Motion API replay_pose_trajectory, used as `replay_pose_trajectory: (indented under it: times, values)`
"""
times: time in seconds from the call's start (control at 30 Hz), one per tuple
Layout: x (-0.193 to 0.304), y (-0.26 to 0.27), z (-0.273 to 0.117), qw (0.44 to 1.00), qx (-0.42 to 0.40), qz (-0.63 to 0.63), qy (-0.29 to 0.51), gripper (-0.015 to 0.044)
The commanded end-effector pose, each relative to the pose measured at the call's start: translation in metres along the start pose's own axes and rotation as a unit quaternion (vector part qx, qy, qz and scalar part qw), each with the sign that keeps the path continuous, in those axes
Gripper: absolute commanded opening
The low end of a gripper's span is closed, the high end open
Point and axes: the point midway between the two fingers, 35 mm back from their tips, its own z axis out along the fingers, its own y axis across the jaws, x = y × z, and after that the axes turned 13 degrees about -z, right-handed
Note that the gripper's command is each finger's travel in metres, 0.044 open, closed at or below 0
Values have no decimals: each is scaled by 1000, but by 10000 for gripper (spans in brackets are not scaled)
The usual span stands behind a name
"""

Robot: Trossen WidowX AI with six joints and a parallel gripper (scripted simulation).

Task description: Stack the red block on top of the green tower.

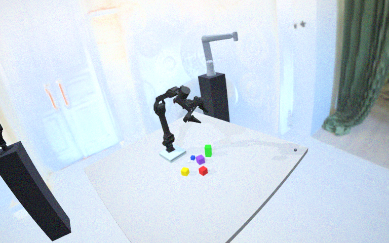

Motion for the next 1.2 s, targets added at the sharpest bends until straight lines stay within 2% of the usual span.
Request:
replay_pose_trajectory:
  times: [0.0,0.3,0.43,0.6,0.83,1.17]
  values:
    - [24,-27,36,997,29,16,68,440]
    - [101,-87,111,964,88,45,248,440]
    - [142,-110,133,937,106,52,328,440]
    - [164,-124,152,915,114,54,382,440]
    - [170,-124,156,909,116,55,397,440]
    - [211,-133,191,909,116,55,397,440]
